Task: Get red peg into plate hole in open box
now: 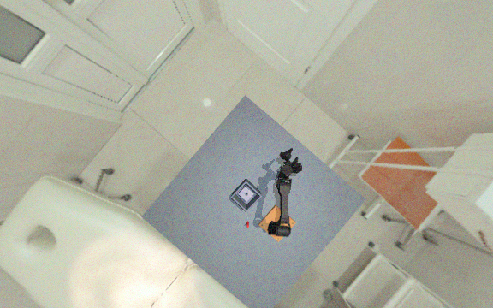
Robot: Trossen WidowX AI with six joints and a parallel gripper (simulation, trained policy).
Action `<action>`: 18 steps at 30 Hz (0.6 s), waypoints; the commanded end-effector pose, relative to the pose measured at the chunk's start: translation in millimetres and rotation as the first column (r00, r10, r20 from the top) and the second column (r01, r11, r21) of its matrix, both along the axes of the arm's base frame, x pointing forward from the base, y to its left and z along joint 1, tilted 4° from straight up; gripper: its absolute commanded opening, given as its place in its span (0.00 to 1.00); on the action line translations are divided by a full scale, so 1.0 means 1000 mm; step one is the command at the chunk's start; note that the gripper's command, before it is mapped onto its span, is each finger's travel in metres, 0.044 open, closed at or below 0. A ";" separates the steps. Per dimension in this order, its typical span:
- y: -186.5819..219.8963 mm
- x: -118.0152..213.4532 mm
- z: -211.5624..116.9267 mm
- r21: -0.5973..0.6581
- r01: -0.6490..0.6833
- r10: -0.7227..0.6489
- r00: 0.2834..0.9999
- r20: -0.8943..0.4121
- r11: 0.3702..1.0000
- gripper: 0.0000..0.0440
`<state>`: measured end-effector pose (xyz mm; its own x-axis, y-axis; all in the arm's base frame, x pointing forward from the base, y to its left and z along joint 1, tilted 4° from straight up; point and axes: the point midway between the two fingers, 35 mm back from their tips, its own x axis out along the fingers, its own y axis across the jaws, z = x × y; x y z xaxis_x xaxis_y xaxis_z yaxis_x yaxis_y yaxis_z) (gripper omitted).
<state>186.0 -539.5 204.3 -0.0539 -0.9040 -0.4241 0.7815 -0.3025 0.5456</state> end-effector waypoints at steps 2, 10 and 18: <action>0.020 0.037 0.034 -0.037 -0.079 0.081 0.995 0.057 0.996 1.00; 0.077 0.107 0.091 -0.099 -0.240 0.254 0.953 0.165 0.966 0.99; 0.144 0.159 0.141 -0.154 -0.383 0.412 0.867 0.281 0.911 0.99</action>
<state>336.3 -411.7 330.2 0.3894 -0.8716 -0.2977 0.6515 0.0322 0.7580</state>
